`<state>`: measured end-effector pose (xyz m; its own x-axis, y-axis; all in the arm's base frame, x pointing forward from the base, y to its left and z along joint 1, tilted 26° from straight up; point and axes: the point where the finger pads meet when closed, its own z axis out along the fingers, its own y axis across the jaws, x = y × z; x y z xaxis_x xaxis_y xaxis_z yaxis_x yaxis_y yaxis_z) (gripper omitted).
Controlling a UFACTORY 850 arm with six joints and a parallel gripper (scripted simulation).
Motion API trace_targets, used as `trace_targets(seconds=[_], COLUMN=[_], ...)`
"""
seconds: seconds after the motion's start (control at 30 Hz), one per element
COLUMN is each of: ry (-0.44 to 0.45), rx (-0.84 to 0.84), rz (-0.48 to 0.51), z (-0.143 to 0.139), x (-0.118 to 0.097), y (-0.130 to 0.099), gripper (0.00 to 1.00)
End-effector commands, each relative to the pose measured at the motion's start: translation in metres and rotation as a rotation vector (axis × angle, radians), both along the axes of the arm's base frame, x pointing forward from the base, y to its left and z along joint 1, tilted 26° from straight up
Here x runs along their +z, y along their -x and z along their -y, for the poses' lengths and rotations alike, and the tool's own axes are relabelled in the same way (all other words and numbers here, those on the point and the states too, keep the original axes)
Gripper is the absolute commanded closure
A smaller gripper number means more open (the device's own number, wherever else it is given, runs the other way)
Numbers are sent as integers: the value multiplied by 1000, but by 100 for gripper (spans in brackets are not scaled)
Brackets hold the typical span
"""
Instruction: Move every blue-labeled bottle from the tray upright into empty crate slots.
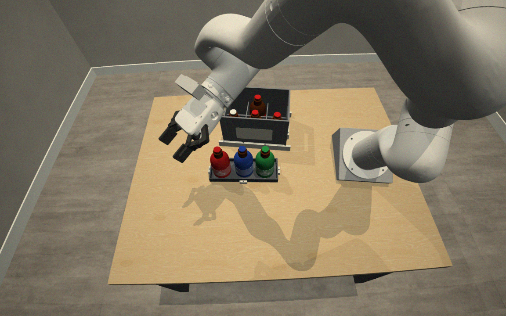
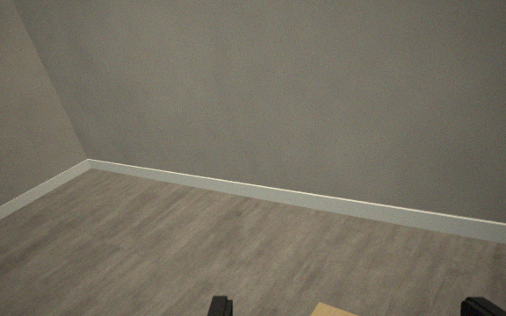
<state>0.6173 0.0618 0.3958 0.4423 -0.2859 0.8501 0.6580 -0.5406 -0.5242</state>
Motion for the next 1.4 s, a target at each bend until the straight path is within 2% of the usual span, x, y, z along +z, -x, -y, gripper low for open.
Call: trace_targets(seconds=[0.0,0.63,0.7,0.8,1.03,1.1,1.13,1.37], ry=[0,8,32,102,212,212,259,355], rx=[0,4,17,54,108,108,131,174], rz=[2,-5,-26,-87,-177,-177,-213,-283], z=[0,2,7,22,51,51,65,95], x=[1,-2,-13,-44,-90,-90,-110,-148], y=[0,0,2,9,23,23,30,47], gripper=[0,0,0,0,0,0,0,0])
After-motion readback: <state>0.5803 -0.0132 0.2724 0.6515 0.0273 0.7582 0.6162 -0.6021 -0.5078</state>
